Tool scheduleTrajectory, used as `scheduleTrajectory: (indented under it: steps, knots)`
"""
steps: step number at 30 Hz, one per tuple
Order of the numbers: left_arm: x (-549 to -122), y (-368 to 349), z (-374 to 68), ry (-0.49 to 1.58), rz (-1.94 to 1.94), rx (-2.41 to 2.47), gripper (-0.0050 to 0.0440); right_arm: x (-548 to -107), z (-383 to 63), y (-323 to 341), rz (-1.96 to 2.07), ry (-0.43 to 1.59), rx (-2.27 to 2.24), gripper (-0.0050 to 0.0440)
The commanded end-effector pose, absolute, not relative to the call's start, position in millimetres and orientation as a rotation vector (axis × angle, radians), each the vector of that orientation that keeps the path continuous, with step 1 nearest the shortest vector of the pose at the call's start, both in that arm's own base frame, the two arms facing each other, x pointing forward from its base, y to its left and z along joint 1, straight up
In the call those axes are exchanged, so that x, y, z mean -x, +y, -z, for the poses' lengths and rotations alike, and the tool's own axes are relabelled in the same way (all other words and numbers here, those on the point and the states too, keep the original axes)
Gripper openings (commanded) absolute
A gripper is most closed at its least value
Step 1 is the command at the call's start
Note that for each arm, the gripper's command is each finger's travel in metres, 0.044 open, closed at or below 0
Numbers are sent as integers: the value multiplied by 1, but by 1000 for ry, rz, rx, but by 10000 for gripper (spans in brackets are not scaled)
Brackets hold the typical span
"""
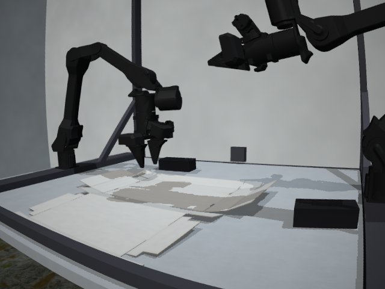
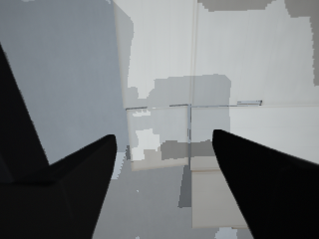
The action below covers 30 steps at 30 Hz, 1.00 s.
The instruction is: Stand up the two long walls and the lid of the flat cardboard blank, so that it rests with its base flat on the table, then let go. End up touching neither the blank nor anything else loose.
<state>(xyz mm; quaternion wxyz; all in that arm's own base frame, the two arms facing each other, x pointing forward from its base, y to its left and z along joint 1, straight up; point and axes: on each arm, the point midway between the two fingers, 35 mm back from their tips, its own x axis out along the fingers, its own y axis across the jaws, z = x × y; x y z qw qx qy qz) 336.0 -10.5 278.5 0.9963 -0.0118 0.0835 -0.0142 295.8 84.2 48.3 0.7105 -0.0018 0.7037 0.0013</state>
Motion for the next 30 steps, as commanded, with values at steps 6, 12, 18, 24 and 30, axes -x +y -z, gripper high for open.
scheduleTrajectory:
  steps: [6,12,18,24,30]
  knots:
    - [-372,-38,-203,602,68,68,287,-299,-53,86,-5,1547,-5,282]
    - [-373,-50,-163,812,72,72,287,-299,-53,86,-5,1547,-5,282]
    - [-365,-64,-117,1078,64,64,287,-299,-53,86,-5,1547,-5,282]
    - [-348,-75,-78,1335,39,39,287,-299,-53,86,-5,1547,-5,282]
    - [-331,-79,-59,1498,14,14,287,-299,-53,86,-5,1547,-5,282]
